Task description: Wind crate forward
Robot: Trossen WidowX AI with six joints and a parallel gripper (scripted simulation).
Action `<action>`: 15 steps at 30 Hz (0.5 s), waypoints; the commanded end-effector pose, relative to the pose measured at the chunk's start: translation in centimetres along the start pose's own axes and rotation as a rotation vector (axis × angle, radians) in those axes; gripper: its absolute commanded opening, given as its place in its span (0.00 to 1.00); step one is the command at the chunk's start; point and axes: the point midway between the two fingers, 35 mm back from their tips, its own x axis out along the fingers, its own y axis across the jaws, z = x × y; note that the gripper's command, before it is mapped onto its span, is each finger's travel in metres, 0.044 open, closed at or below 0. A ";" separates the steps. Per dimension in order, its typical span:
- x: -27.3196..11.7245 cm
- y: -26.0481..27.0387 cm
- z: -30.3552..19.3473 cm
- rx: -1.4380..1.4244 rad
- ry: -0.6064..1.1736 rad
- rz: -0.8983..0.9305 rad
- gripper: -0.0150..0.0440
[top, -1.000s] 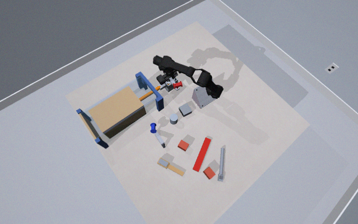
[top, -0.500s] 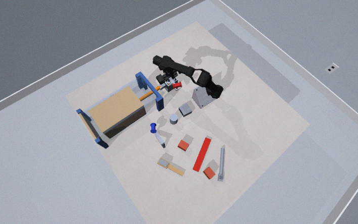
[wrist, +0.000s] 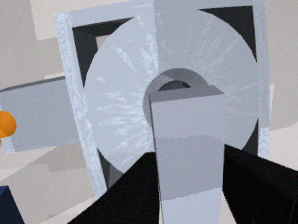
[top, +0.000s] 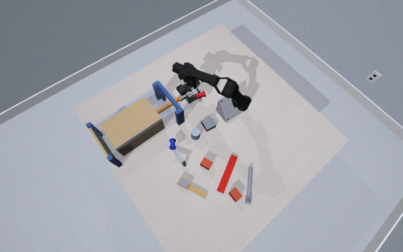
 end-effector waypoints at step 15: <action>0.5 -0.1 0.2 -0.005 -0.006 -0.008 0.25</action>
